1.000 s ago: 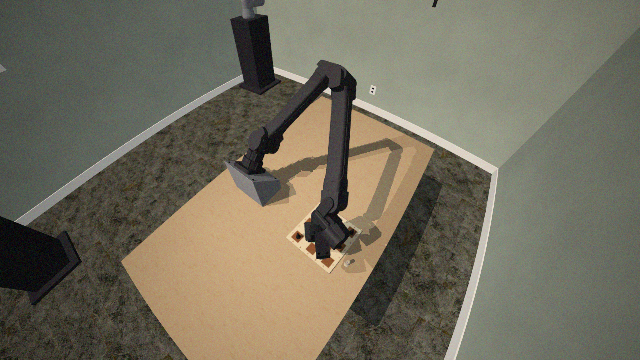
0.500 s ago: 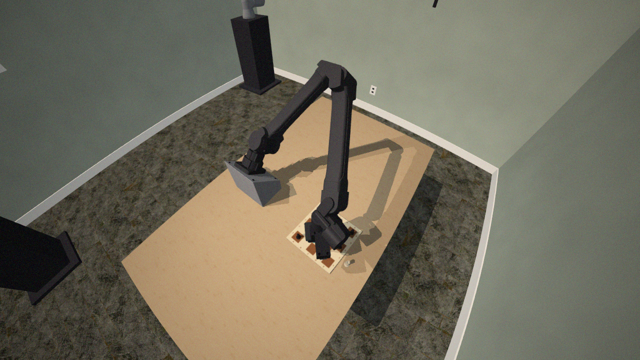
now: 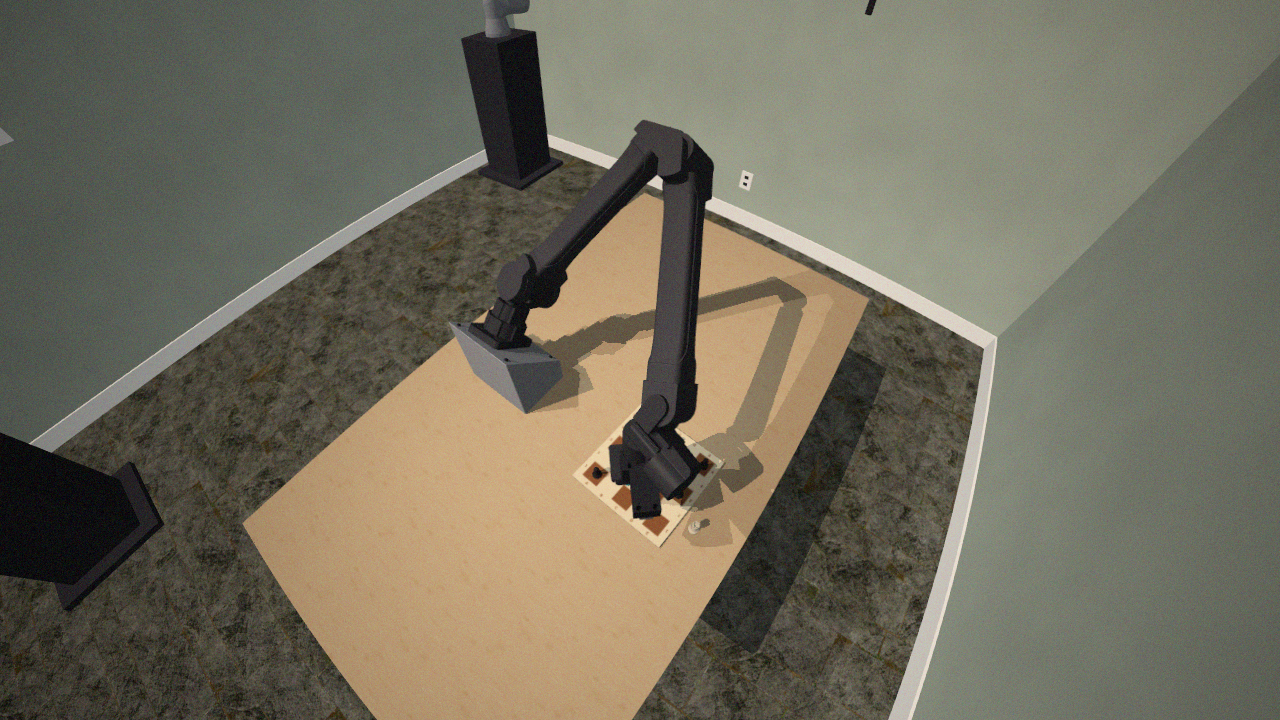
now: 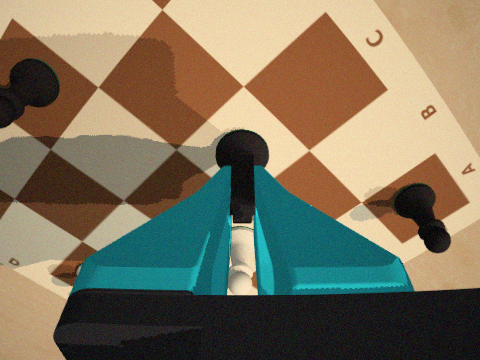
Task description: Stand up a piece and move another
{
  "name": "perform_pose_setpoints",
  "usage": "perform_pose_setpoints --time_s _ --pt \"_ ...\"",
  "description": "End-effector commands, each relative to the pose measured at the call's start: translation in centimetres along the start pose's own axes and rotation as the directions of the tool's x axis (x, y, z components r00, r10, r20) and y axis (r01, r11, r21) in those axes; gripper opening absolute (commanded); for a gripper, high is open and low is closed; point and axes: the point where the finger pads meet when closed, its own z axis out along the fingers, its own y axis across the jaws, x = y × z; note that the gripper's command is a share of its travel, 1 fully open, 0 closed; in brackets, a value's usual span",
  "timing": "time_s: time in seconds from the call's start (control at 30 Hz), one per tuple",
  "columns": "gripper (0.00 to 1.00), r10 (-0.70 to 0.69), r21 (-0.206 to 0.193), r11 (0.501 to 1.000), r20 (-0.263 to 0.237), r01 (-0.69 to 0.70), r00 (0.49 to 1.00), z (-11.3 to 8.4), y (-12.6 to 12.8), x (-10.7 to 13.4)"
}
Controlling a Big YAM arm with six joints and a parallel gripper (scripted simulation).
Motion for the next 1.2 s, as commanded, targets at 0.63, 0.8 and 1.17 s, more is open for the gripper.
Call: perform_pose_setpoints --time_s 0.63,0.8,1.17 --pt "0.14 -0.020 0.005 1.000 0.002 0.020 1.000 0.47 0.59 -0.63" --pt "0.28 -0.020 0.005 1.000 0.002 0.020 1.000 0.47 0.59 -0.63" --pt "0.36 -0.020 0.005 1.000 0.002 0.020 1.000 0.47 0.59 -0.63"
